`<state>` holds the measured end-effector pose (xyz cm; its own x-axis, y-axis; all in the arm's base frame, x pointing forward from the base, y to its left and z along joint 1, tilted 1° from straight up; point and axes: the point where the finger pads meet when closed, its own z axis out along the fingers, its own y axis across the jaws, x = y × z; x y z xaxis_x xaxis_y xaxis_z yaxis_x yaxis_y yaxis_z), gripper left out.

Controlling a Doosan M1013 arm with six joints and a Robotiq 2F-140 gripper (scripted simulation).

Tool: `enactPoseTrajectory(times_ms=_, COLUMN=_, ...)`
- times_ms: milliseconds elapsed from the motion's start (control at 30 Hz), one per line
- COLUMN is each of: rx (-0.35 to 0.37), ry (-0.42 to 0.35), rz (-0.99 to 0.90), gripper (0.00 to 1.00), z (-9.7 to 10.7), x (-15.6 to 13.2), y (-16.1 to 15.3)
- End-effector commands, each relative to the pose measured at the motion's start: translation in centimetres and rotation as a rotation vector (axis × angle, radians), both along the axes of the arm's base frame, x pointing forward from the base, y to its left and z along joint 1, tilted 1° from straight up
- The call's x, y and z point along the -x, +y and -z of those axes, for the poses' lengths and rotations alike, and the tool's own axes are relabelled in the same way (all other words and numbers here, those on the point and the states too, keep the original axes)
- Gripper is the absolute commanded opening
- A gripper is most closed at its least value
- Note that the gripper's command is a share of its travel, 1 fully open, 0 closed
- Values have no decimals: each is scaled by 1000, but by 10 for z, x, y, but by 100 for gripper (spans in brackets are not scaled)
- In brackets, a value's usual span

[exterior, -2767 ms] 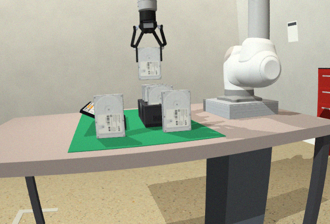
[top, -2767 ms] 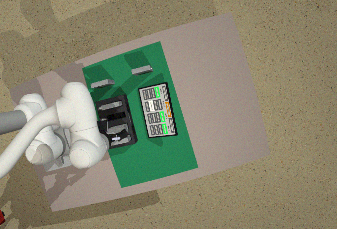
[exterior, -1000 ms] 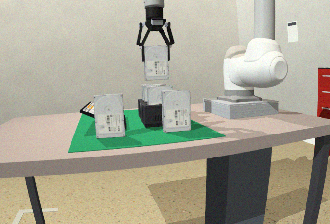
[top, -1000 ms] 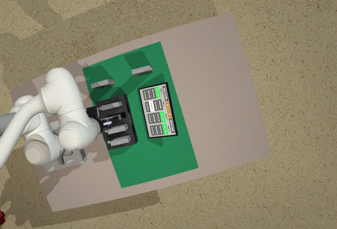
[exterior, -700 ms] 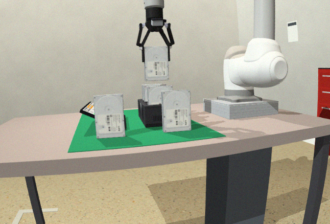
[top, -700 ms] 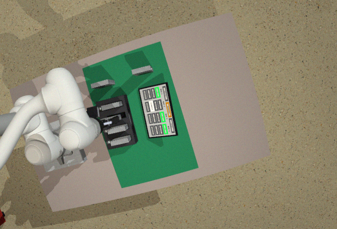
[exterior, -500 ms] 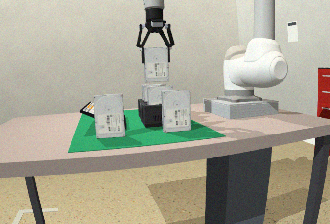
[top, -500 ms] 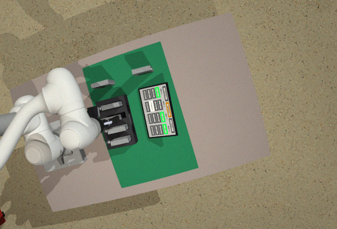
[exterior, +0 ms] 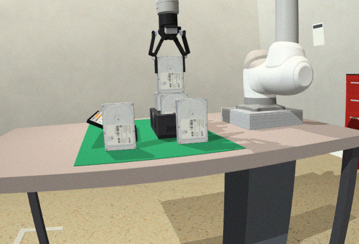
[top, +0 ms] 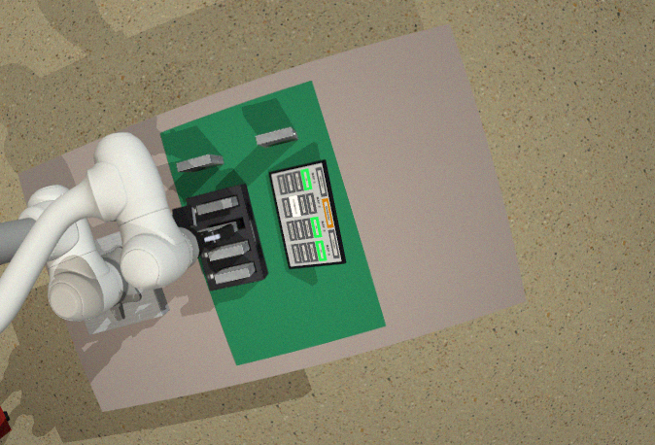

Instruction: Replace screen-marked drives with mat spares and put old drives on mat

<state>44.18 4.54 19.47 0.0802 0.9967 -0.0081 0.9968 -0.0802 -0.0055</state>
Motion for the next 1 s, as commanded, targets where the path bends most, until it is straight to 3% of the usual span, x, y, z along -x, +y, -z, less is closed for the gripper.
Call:
enactPoseTrajectory(times_ms=0, rx=0, ry=-1, rz=0, gripper=10, z=5, x=0, y=0)
enactPoseTrajectory(times_ms=967, rx=0, ry=-1, rz=0, gripper=10, z=49, x=0, y=0)
